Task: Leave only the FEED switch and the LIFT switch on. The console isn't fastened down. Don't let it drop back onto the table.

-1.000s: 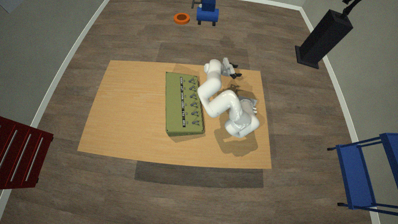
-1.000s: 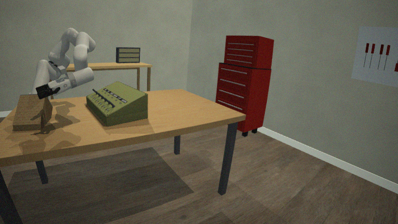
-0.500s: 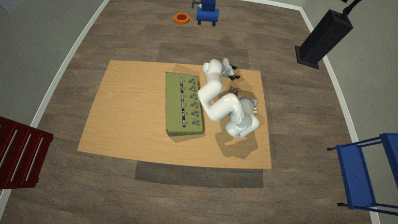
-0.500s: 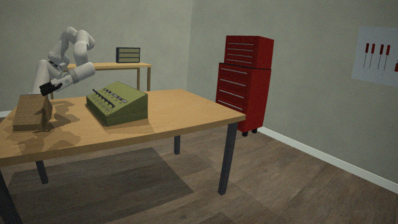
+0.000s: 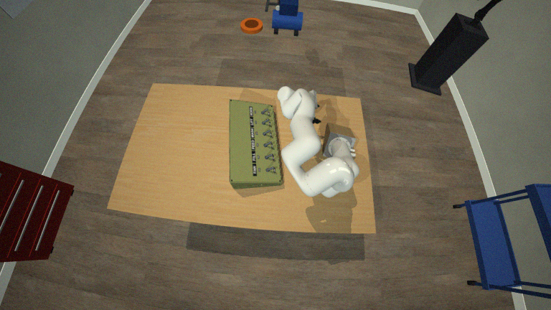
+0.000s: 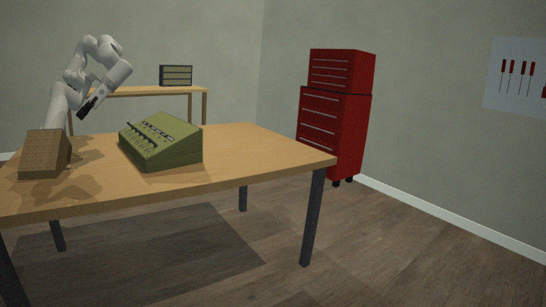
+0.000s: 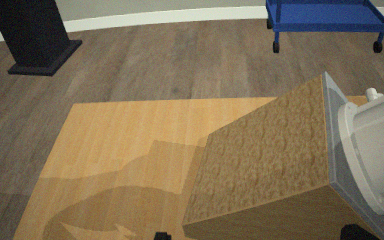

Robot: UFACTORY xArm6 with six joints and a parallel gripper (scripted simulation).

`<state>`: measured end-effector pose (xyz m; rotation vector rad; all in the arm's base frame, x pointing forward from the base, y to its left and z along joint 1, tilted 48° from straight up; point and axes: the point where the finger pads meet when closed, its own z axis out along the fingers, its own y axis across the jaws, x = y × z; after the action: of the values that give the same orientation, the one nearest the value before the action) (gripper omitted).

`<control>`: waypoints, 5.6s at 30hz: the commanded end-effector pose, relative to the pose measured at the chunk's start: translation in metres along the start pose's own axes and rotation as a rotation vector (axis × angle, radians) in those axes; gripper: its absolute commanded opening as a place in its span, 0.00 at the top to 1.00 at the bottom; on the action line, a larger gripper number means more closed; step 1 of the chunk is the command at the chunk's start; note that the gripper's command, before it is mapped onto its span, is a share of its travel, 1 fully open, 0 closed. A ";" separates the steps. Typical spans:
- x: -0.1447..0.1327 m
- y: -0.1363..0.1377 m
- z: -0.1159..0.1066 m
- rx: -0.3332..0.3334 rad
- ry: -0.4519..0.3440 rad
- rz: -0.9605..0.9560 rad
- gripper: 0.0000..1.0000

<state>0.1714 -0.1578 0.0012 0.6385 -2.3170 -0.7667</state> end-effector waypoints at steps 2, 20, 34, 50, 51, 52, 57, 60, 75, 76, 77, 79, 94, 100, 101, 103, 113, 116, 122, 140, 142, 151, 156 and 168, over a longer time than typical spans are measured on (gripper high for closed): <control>-0.026 0.055 -0.036 -0.011 -0.233 0.045 0.00; -0.082 0.164 -0.112 -0.052 -0.737 0.018 0.00; -0.107 0.254 -0.176 -0.081 -1.129 -0.113 0.00; -0.108 0.258 -0.179 -0.083 -1.147 -0.122 0.23; -0.108 0.258 -0.179 -0.083 -1.147 -0.122 0.23; -0.108 0.258 -0.179 -0.083 -1.147 -0.122 0.23; -0.108 0.258 -0.179 -0.083 -1.147 -0.122 0.23; -0.108 0.258 -0.179 -0.083 -1.147 -0.122 0.23; -0.108 0.258 -0.179 -0.083 -1.147 -0.122 0.23; -0.108 0.258 -0.179 -0.083 -1.147 -0.122 0.23; -0.108 0.258 -0.179 -0.083 -1.147 -0.122 0.23; -0.110 0.260 -0.187 -0.081 -1.146 -0.121 0.23; -0.162 0.299 -0.306 -0.077 -1.147 -0.119 0.23; -0.165 0.300 -0.306 -0.077 -1.147 -0.119 0.00; -0.166 0.300 -0.305 -0.077 -1.147 -0.119 0.00; -0.170 0.301 -0.303 -0.077 -1.147 -0.119 0.00; -0.197 0.305 -0.291 -0.077 -1.147 -0.119 0.00; -0.209 0.306 -0.286 -0.077 -1.147 -0.119 0.00; -0.223 0.308 -0.279 -0.077 -1.147 -0.119 0.00; -0.226 0.308 -0.278 -0.077 -1.147 -0.119 0.00; -0.226 0.308 -0.278 -0.077 -1.147 -0.119 0.00; -0.226 0.308 -0.278 -0.077 -1.147 -0.119 0.00; -0.226 0.308 -0.278 -0.077 -1.147 -0.119 0.00; -0.226 0.308 -0.278 -0.077 -1.147 -0.119 0.00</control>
<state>0.4395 0.0986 0.2928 0.3066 -3.2254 -1.5600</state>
